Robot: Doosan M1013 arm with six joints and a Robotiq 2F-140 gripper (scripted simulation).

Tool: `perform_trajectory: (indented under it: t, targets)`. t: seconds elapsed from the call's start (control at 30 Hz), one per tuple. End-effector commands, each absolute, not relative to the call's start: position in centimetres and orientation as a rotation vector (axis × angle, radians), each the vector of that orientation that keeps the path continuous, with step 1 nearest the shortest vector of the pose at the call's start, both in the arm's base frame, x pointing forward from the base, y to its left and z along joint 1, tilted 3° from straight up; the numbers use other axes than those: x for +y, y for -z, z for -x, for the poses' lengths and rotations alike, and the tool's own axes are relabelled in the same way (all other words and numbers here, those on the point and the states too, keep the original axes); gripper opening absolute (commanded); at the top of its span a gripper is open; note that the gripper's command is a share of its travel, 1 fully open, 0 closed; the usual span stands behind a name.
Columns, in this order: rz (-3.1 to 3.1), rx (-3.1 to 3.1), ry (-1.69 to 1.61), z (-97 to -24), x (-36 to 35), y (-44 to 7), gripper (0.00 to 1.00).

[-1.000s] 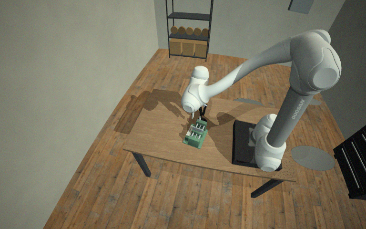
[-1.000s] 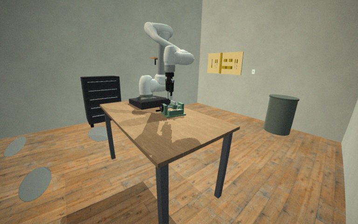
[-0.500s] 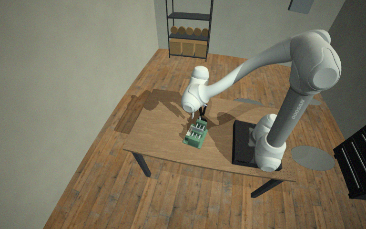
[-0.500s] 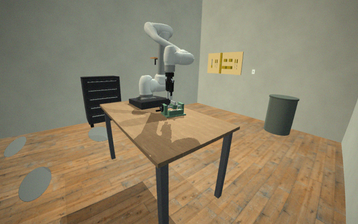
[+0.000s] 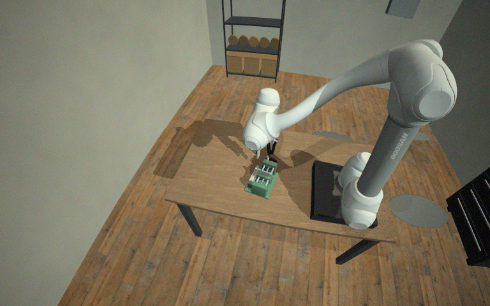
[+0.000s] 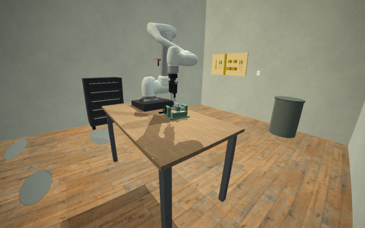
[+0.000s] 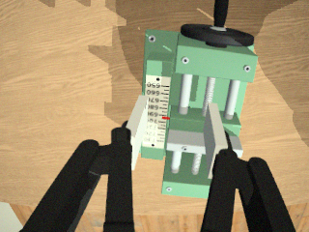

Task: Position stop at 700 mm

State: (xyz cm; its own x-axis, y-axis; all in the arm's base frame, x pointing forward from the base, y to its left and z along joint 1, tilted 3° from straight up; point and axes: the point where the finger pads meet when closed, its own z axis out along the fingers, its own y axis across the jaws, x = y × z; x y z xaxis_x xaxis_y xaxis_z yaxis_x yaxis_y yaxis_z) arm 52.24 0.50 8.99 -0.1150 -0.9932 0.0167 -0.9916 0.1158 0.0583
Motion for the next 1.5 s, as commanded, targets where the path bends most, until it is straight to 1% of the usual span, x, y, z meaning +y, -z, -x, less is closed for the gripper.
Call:
perform_trajectory:
  t: [0.0, 0.87, 0.97, 1.17, 1.47]
  targets:
    - [-2.055, -2.308, 0.05, -52.2, 0.5, -9.0, 0.33]
    - [-2.055, -2.308, 0.05, -52.2, 0.5, -9.0, 0.33]
    - [-2.055, -2.308, 0.05, -51.3, -1.2, -9.1, 0.33]
    - [-2.055, -2.308, 0.05, -47.5, -7.9, -9.4, 0.33]
    - [-2.055, -2.308, 0.05, -47.1, -8.6, -9.4, 0.33]
